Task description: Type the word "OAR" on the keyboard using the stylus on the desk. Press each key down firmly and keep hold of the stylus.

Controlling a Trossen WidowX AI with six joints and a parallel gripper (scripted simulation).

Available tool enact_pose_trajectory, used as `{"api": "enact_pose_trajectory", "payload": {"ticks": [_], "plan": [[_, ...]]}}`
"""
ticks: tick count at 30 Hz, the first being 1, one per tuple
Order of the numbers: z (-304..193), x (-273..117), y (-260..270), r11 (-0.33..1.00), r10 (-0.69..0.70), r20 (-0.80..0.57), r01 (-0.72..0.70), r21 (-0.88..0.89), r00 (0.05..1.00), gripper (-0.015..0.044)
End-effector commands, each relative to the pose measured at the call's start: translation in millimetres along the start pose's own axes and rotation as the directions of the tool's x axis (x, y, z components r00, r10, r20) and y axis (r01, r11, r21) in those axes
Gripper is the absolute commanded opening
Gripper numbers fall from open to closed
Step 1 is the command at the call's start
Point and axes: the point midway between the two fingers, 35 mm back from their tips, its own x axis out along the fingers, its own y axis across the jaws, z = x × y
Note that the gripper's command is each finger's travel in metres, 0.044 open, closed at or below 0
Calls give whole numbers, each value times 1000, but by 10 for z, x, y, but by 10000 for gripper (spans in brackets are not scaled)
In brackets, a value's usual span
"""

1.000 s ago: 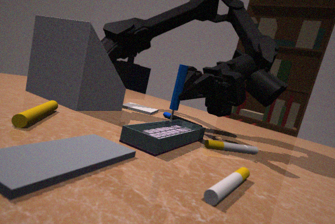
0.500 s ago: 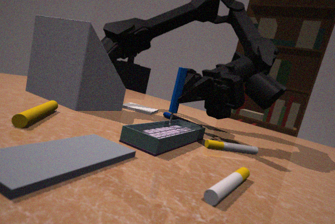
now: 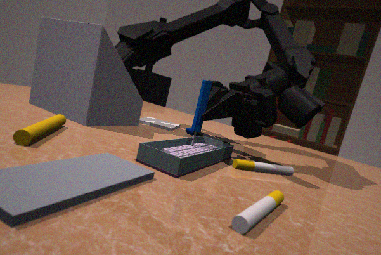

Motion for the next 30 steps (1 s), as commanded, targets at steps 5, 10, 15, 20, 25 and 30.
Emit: {"api": "enact_pose_trajectory", "payload": {"ticks": [5, 10, 15, 20, 25, 30], "plan": [[38, 24, 6, 1000, 3, 3, -3, 3, 1000, 81], [24, 17, 6, 1000, 3, 3, -3, 3, 1000, 81], [24, 17, 6, 1000, 3, 3, -3, 3, 1000, 81], [-124, -73, 0, 1000, 3, 3, -3, 3, 1000, 81], [-297, -171, 4, 1000, 3, 2, -3, 3, 1000, 81], [-297, -171, 4, 1000, 3, 2, -3, 3, 1000, 81]]}}
